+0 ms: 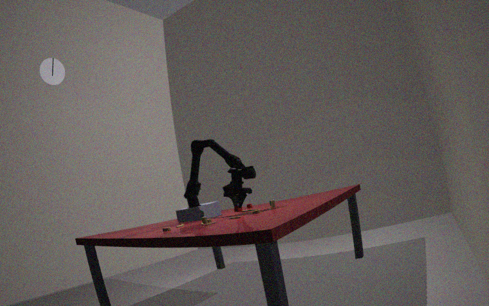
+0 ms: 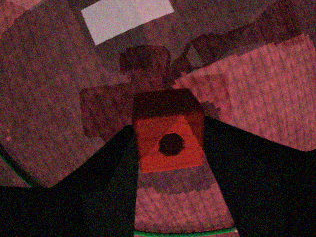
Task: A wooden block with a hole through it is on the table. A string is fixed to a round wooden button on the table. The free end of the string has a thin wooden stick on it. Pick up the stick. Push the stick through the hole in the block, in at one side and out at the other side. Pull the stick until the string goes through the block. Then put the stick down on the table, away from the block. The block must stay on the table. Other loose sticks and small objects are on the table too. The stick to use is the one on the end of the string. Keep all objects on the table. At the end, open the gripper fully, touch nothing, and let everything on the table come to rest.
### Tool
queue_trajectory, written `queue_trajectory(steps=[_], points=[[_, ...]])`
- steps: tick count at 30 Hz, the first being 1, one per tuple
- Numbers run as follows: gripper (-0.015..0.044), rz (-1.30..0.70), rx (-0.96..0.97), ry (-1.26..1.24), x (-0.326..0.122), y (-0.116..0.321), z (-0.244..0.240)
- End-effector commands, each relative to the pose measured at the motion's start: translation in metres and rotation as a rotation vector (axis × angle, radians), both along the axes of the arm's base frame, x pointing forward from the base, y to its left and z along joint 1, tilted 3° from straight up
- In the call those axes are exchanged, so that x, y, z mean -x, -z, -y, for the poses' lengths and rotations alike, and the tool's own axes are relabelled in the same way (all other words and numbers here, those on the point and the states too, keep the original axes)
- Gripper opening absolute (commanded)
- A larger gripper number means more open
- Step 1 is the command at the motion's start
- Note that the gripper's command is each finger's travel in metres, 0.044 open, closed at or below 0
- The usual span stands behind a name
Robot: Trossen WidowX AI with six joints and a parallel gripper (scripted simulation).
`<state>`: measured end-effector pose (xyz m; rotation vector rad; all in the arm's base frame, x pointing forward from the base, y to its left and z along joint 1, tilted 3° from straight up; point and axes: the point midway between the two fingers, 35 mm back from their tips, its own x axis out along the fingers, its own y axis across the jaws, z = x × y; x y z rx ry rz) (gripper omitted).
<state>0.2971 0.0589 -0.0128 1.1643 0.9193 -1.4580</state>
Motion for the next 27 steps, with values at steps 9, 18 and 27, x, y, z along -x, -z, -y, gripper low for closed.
queue_trajectory(steps=[9,18,27], points=[[0.0000,-0.041,0.186,0.006,-0.003,0.007,-0.011],[0.0000,-0.066,0.318,0.008,-0.004,0.012,-0.019],[0.0000,-0.096,0.473,0.010,-0.006,0.017,-0.027]])
